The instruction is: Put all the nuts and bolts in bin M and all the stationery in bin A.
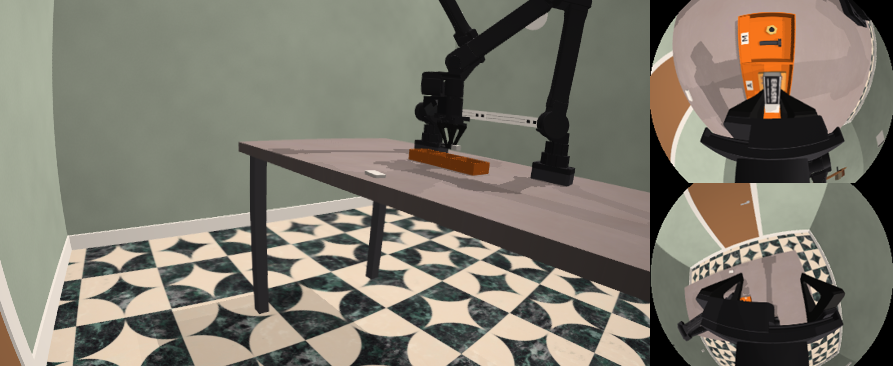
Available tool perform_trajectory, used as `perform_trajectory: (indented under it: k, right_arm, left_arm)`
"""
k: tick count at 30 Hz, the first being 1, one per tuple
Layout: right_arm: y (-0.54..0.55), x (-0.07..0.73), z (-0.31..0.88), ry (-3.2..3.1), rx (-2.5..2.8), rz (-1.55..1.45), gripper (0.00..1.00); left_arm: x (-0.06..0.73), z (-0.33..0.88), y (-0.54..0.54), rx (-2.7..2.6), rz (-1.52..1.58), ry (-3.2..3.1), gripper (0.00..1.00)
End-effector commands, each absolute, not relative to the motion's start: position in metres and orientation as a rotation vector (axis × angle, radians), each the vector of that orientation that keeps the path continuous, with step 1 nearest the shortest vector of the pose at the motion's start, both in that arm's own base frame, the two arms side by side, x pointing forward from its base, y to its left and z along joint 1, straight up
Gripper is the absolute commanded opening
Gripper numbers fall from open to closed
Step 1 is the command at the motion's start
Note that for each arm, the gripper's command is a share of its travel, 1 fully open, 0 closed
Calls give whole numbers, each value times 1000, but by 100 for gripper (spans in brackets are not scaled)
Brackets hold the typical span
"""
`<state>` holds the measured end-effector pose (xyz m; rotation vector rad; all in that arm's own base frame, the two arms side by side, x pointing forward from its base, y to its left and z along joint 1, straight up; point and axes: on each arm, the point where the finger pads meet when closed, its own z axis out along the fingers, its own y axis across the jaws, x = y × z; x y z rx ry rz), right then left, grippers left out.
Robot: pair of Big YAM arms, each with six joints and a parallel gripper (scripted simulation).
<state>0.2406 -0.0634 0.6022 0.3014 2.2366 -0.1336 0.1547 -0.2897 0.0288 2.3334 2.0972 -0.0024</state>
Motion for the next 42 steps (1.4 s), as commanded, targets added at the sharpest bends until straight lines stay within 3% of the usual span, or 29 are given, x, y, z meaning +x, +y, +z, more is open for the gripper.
perform_trajectory:
  k: [1,29,30,42]
  right_arm:
    - [-63,235,603,2239,295,-140,100]
    - [-63,235,603,2239,295,-140,100]
    - [-63,235,603,2239,295,-140,100]
    - [-63,235,603,2239,295,-140,100]
  left_arm:
    - [156,22,-293,2331,-1,2101,18]
    - [162,5,-300,2316,-10,2083,18]
    - [162,5,-300,2316,-10,2083,29]
    - [163,5,-299,2316,-10,2083,29]
